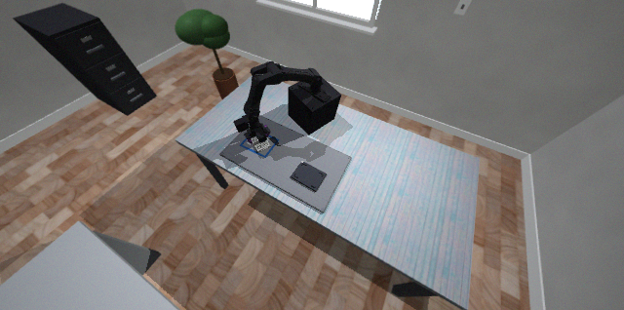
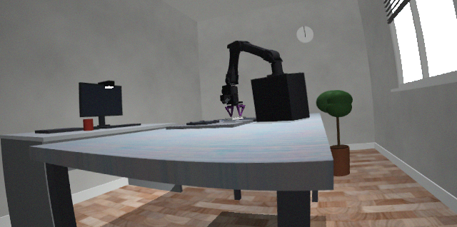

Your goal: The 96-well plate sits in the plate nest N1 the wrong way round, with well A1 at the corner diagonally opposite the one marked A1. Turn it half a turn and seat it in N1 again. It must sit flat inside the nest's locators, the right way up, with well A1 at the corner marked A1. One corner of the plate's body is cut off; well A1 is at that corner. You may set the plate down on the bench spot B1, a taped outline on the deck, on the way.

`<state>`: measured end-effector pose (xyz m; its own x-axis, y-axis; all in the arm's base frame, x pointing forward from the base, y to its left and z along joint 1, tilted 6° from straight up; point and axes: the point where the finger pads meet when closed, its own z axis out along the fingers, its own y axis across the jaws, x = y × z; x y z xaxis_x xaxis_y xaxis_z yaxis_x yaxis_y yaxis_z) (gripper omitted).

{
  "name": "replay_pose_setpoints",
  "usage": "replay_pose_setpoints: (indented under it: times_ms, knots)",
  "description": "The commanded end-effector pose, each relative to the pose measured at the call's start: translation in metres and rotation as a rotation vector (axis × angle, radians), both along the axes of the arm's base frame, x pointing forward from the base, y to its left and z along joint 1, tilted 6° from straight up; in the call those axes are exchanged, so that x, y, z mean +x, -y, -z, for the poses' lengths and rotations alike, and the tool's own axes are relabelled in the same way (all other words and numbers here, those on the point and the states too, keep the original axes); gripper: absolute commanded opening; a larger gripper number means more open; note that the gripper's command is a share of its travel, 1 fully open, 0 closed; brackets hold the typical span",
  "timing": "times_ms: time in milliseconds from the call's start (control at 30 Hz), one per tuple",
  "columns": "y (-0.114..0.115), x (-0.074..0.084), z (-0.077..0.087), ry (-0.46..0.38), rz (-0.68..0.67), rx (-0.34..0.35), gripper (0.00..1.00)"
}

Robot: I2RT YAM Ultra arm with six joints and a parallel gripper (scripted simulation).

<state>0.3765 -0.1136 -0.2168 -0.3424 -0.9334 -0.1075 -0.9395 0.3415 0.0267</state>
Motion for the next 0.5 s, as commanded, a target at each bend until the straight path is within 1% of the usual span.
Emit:
replay_pose_setpoints:
  times_ms: [0,233,300,467]
  knots:
    - [0.004,0.009,-0.021,0.024,0.001,-0.005,1.0]
    - [0.006,0.009,-0.039,0.024,0.001,-0.005,1.0]
    - [0.006,0.009,-0.039,0.024,0.001,-0.005,1.0]
    - [0.007,0.008,-0.053,0.024,0.001,-0.005,1.0]
